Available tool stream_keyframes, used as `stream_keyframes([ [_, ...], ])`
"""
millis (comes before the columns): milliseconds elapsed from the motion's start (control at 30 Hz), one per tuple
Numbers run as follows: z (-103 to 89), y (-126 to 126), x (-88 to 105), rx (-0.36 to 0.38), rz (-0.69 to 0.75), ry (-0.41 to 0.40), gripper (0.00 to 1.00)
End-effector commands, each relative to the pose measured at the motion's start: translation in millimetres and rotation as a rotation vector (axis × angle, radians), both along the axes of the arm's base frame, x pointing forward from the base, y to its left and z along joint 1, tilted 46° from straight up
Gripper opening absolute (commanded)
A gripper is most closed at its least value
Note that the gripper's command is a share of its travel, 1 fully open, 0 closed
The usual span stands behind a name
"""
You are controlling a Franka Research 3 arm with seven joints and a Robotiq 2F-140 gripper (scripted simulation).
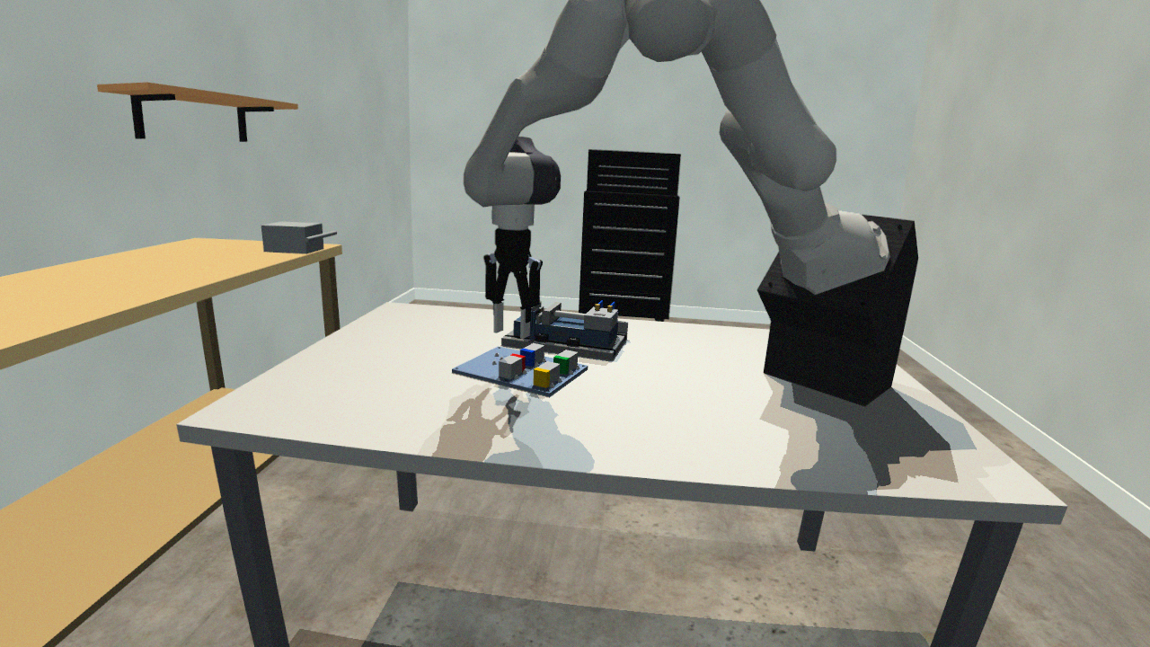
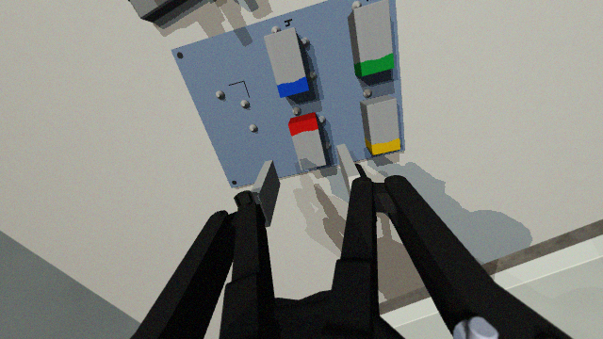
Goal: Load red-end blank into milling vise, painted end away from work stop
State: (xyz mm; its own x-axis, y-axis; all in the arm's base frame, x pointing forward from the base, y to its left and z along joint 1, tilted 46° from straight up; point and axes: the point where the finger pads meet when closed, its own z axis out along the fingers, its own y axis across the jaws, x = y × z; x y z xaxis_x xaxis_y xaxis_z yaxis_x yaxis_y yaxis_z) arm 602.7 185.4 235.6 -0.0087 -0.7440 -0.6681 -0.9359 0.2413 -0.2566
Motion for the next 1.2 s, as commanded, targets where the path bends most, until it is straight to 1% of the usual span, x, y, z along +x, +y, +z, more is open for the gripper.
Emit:
stream_keyframes([
  [0, -0.3, -2, -0.5, -0.003, 0.003, -0.002, 0.41],
  [633, 0.1, -3, -1.5, -0.003, 0.003, -0.002, 0.41],
  [800, -20.6, 17, 9.4, -0.003, 0.003, -0.002, 0.41],
  [1167, -20.6, 17, 9.4, -0.003, 0.003, -0.002, 0.41],
])
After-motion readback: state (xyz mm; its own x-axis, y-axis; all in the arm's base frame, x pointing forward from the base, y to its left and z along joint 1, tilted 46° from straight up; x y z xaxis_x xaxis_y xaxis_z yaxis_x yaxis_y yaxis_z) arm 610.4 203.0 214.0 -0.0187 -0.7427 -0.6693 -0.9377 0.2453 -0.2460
